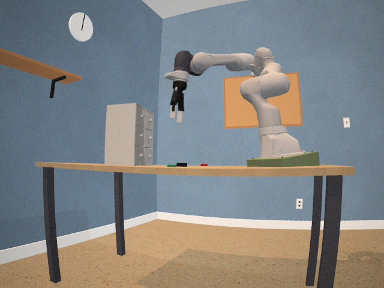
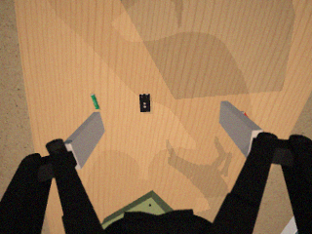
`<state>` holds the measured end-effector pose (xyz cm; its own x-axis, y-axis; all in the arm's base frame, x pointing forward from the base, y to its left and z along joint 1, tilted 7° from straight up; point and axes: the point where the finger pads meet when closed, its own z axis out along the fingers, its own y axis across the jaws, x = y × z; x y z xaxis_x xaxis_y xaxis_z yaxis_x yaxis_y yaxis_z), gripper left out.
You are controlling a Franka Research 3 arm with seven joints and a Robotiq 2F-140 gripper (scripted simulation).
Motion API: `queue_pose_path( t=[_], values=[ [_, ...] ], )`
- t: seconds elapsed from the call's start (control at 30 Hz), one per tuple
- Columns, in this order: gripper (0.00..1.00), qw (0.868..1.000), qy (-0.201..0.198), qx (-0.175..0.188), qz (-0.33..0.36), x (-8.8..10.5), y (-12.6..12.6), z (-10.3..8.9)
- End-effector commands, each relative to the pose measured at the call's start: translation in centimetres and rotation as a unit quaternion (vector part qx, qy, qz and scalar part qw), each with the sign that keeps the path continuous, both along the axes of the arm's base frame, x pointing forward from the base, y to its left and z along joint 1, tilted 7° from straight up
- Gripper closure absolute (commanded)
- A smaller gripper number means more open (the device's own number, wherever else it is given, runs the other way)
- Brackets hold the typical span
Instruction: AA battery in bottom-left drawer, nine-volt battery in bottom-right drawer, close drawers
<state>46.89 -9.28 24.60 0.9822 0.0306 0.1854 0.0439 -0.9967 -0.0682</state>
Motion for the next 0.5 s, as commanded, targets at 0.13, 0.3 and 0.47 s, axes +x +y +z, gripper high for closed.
queue_pose_path(
  t=[0.13,0.3,0.47],
  values=[
    [0.0,0.995,-0.104,0.006,-0.009,3.0,0.2,-1.6],
    [0.0,0.981,-0.191,0.009,-0.016,5.3,0.4,-3.4],
    [0.0,0.972,-0.235,0.011,-0.019,6.5,0.5,-4.3]
  ],
)
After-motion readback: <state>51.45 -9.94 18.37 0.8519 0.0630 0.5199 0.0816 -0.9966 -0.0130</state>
